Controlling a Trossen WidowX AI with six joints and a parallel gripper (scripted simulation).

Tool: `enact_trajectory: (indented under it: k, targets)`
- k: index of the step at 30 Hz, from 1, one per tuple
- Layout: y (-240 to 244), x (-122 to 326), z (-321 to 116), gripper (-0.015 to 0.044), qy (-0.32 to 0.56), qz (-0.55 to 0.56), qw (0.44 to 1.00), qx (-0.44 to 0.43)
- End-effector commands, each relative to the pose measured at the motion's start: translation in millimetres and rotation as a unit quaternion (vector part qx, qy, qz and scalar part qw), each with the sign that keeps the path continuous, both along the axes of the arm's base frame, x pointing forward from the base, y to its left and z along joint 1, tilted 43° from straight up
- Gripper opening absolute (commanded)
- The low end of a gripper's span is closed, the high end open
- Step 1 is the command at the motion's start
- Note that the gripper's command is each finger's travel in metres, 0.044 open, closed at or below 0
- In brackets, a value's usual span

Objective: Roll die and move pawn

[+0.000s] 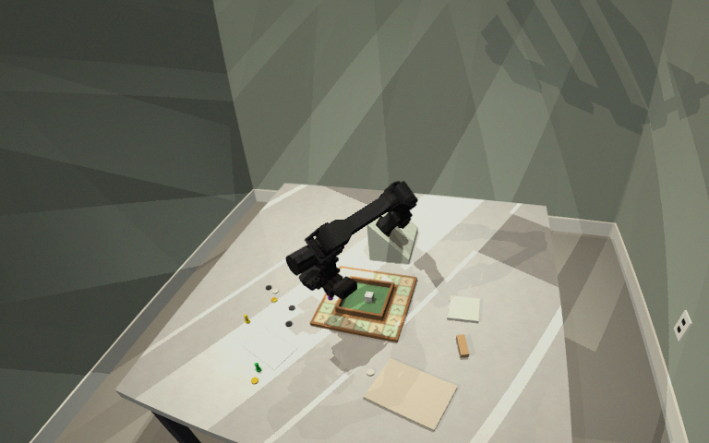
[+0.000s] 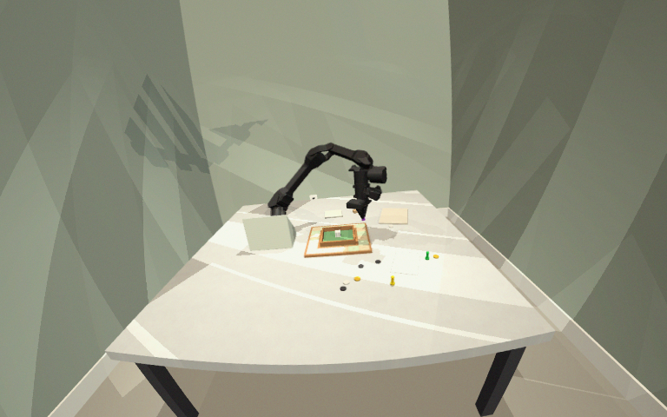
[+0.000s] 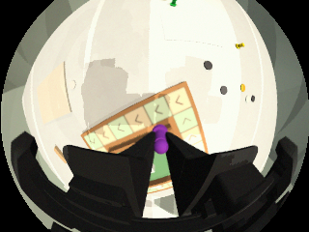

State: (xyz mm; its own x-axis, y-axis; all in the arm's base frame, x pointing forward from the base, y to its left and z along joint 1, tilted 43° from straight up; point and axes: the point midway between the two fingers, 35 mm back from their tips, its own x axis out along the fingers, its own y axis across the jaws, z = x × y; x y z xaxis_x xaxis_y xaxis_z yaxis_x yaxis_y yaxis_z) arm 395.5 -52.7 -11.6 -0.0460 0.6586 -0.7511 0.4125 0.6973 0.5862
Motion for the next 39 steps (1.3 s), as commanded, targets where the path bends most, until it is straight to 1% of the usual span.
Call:
enact_trajectory:
  k: [1, 15, 20, 27, 39]
  targets:
    - [34, 3, 13, 0.0000, -0.002, -0.001, 1.000, 0.000]
    - [135, -13, 48, 0.0000, 0.000, -0.005, 1.000, 0.017]
    - [139, -13, 46, 0.0000, 0.000, -0.005, 1.000, 0.017]
    - [160, -15, 23, 0.0000, 0.000, -0.005, 1.000, 0.018]
    - [167, -15, 17, 0.0000, 0.000, -0.005, 1.000, 0.018]
